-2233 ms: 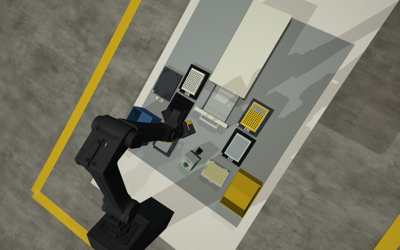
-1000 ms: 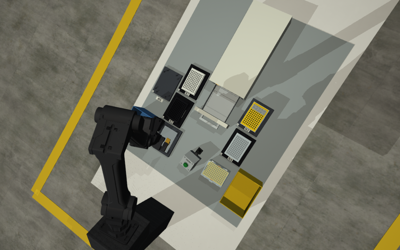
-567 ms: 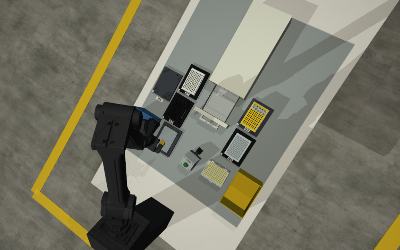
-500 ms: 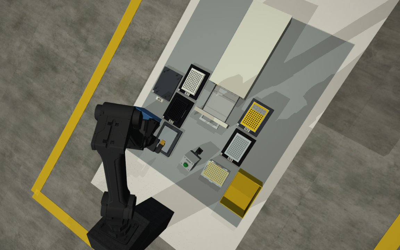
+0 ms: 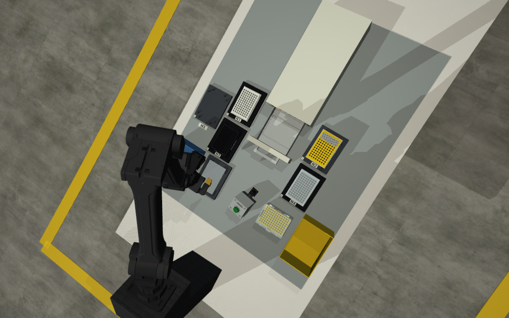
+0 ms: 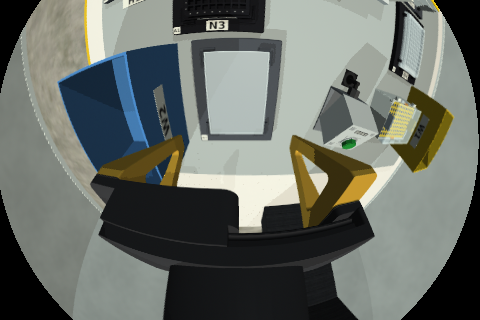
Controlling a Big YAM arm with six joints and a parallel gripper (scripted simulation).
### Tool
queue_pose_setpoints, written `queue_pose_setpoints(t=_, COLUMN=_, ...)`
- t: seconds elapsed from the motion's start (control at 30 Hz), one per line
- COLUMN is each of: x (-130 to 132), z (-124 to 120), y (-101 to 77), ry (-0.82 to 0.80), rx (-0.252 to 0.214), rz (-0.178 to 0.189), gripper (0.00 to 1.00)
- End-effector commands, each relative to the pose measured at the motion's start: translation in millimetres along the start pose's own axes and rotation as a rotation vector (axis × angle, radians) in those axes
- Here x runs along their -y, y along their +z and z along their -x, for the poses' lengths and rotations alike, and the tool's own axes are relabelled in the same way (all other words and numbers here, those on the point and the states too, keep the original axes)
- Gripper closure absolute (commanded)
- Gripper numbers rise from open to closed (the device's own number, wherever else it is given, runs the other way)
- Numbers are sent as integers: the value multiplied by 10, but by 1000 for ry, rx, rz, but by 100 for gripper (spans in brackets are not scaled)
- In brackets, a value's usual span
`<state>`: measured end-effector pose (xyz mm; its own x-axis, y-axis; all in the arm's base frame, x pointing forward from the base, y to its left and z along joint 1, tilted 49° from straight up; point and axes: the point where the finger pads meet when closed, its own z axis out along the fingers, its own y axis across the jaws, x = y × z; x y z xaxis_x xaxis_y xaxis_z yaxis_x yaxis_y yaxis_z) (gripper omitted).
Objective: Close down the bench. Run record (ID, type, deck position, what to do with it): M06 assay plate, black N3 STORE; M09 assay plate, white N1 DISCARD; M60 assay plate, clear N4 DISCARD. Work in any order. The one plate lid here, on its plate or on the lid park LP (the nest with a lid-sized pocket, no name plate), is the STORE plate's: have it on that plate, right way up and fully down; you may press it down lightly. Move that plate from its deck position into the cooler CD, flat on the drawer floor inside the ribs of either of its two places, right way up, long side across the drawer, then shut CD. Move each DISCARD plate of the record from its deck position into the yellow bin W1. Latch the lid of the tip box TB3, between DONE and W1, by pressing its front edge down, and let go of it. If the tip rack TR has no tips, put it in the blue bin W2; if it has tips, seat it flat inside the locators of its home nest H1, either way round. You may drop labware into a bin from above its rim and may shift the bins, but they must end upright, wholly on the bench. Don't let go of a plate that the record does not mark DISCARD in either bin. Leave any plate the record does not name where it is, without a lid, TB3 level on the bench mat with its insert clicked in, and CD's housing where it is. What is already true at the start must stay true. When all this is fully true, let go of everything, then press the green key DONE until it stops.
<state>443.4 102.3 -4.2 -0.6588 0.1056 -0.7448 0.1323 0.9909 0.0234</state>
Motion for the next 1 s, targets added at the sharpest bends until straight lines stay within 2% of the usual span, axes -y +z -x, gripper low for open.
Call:
queue_pose_setpoints(t=0.0, x=23, z=51, y=60, ry=-1, rx=14, rz=0, gripper=0)
queue_pose_setpoints(t=0.97, x=29, z=46, y=420, ry=-2, rx=14, rz=-1, gripper=0)
